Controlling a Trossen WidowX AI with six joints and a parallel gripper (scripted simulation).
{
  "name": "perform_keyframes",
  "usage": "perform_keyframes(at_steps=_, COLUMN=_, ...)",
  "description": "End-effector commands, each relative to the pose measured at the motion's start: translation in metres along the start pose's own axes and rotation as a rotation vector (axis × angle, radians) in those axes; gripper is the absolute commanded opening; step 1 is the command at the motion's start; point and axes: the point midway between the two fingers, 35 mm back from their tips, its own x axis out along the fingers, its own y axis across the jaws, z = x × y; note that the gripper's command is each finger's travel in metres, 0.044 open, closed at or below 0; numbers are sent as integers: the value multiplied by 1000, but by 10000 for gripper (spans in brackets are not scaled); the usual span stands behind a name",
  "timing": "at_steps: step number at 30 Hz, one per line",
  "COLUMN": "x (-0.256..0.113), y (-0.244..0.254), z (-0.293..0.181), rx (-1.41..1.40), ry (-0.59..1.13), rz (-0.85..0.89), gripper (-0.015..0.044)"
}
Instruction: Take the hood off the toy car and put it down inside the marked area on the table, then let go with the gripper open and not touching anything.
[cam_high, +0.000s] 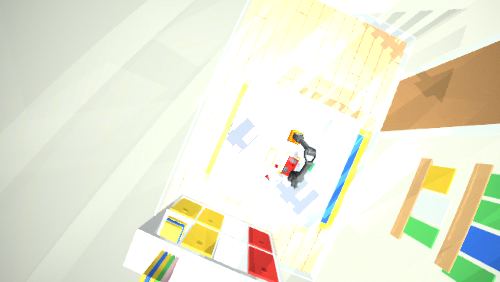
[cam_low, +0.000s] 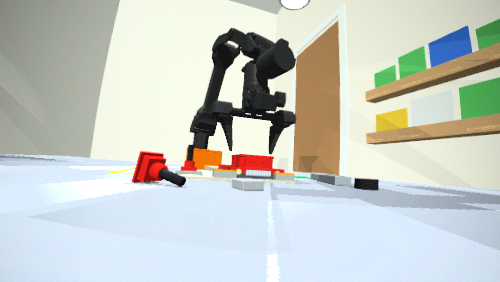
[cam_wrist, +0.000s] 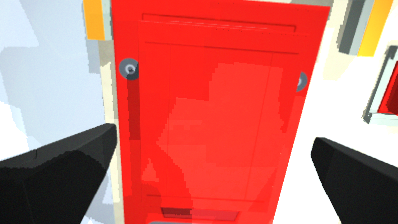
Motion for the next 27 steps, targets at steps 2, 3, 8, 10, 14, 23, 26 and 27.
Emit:
perform_keyframes(at_steps=2, x=4, y=1, z=-1, rx=2, ry=2, rz=3, gripper=440)
perform_keyframes(at_steps=3, x=4, y=1, z=-1, rx=2, ry=2, rz=3, gripper=440)
perform_keyframes(at_steps=8, x=5, y=1, z=-1, rx=2, ry=2, rz=3, gripper=440)
perform_keyframes(at_steps=10, x=6, y=1, z=-1, rx=2, ry=2, rz=3, gripper=440)
perform_keyframes(at_steps=14, x=8, y=1, z=-1, rx=2, ry=2, rz=3, gripper=440)
perform_keyframes(at_steps=23, x=13, y=1, z=-1, rx=2, ry=2, rz=3, gripper=440)
perform_keyframes(at_steps=26, x=14, y=1, z=-1, rx=2, ry=2, rz=3, gripper=440)
perform_keyframes(at_steps=27, x=15, y=1, z=-1, rx=2, ry=2, rz=3, gripper=440)
